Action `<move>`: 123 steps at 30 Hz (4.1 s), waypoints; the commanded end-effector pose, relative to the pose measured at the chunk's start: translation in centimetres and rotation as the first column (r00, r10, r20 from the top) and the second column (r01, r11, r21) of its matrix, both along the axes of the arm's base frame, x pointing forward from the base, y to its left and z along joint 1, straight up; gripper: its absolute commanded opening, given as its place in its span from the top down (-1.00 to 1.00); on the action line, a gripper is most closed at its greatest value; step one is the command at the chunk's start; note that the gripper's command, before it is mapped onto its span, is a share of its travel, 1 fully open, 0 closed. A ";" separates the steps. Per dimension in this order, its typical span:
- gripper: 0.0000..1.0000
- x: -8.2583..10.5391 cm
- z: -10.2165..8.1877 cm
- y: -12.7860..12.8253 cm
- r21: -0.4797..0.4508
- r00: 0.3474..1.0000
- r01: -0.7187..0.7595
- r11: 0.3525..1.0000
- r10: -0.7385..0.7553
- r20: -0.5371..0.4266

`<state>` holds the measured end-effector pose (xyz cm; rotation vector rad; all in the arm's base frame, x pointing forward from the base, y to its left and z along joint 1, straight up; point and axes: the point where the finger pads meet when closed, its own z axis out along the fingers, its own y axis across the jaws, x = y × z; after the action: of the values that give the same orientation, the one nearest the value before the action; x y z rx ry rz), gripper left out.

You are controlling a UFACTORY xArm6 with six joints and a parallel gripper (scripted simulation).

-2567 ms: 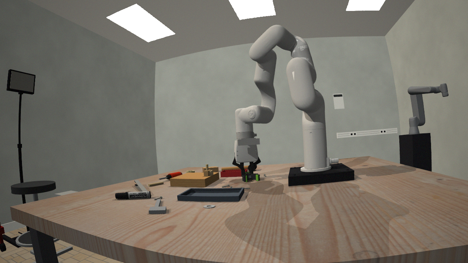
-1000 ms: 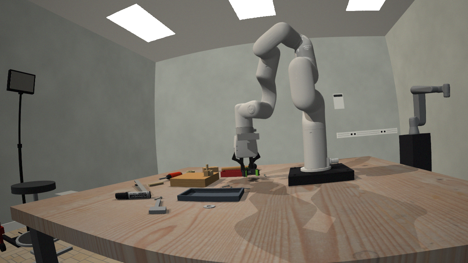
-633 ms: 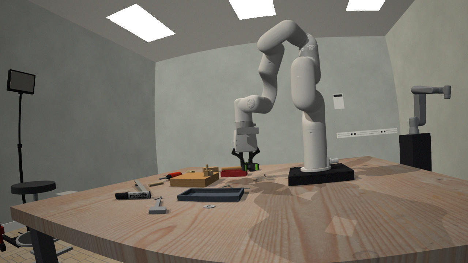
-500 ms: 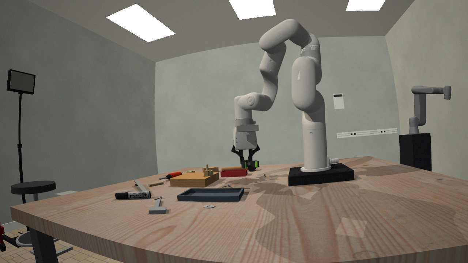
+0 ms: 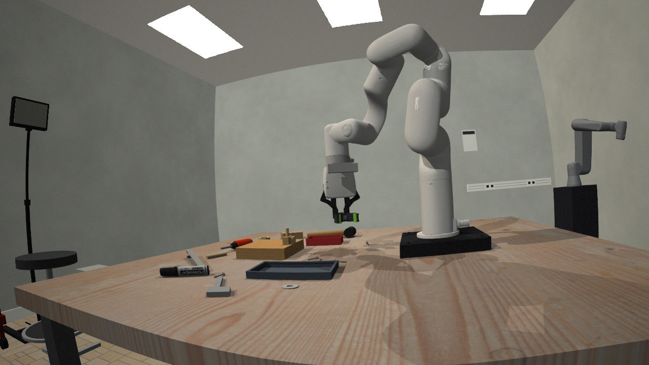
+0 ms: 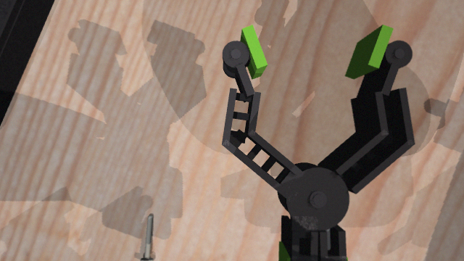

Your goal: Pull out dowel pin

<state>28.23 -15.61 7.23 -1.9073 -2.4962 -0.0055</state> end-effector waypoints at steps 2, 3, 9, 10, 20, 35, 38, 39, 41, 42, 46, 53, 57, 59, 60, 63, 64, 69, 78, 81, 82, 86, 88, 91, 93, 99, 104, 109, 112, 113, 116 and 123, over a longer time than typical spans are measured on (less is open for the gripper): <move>0.47 0.1 0.7 -0.1 -0.002 1.000 0.000 1.000 0.000 0.003; 0.47 0.1 0.8 -0.1 -0.002 1.000 0.000 1.000 0.000 0.003; 0.47 0.1 0.9 -0.1 -0.002 1.000 0.000 1.000 0.000 0.003; 0.47 0.1 0.9 -0.1 -0.002 1.000 0.000 1.000 0.000 0.003; 0.47 0.1 0.9 -0.1 -0.002 1.000 0.000 1.000 0.000 0.003; 0.47 8.1 1.5 -0.8 0.000 0.980 0.200 0.980 -0.200 0.003; 0.47 11.3 1.3 -0.8 0.000 0.961 0.276 0.961 -0.276 0.003; 0.47 12.1 1.2 -0.7 0.000 0.955 0.296 0.955 -0.296 0.003; 0.47 12.8 1.1 -0.7 0.000 0.950 0.312 0.950 -0.312 0.003; 0.47 12.8 1.1 -0.7 0.000 0.950 0.312 0.950 -0.312 0.003; 0.47 13.9 0.9 -0.6 0.001 0.941 0.338 0.941 -0.338 0.003; 0.47 13.9 0.9 -0.6 0.001 0.941 0.338 0.941 -0.338 0.003; 0.47 13.9 0.9 -0.6 0.001 0.941 0.338 0.941 -0.338 0.003; 0.47 13.9 0.9 -0.6 0.001 0.941 0.338 0.941 -0.338 0.003; 0.47 13.9 0.9 -0.6 0.001 0.941 0.338 0.941 -0.338 0.003; 0.47 13.9 0.9 -0.6 0.001 0.941 0.338 0.941 -0.338 0.003; 0.47 13.9 0.9 -0.6 0.001 0.941 0.338 0.941 -0.338 0.003; 0.47 13.9 0.8 -0.6 0.001 0.941 0.338 0.941 -0.338 0.003; 0.47 13.9 0.6 -0.6 0.001 0.941 0.338 0.941 -0.338 0.003; 0.47 13.9 0.4 -0.6 0.000 0.941 0.338 0.941 -0.338 0.003; 0.47 13.9 0.4 -0.6 0.000 0.941 0.338 0.941 -0.338 0.003; 0.47 13.9 0.1 -0.6 0.000 0.941 0.338 0.941 -0.338 0.003; 0.47 13.9 -0.1 -0.6 0.000 0.941 0.338 0.941 -0.338 0.003; 0.47 14.0 -0.4 -0.6 0.000 0.941 0.338 0.941 -0.338 0.003; 0.47 14.0 -0.4 -0.6 0.000 0.941 0.338 0.941 -0.338 0.003; 0.47 14.0 -1.0 -0.6 0.000 0.941 0.338 0.941 -0.338 0.003; 0.47 14.0 -1.6 -0.6 0.000 0.941 0.338 0.941 -0.338 0.003; 0.47 14.0 -2.1 -0.6 0.000 0.941 0.338 0.941 -0.338 0.003; 0.47 14.0 -2.3 -0.6 0.000 0.941 0.338 0.941 -0.338 0.003; 0.47 14.0 -2.4 -0.6 0.000 0.941 0.338 0.941 -0.338 0.003; 0.47 14.0 -2.8 -0.6 0.000 0.941 0.338 0.941 -0.338 0.003; 0.47 14.1 -3.6 -0.6 0.000 0.941 0.338 0.941 -0.338 0.003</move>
<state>42.14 -16.19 3.88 -2.3066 -2.1311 -0.0050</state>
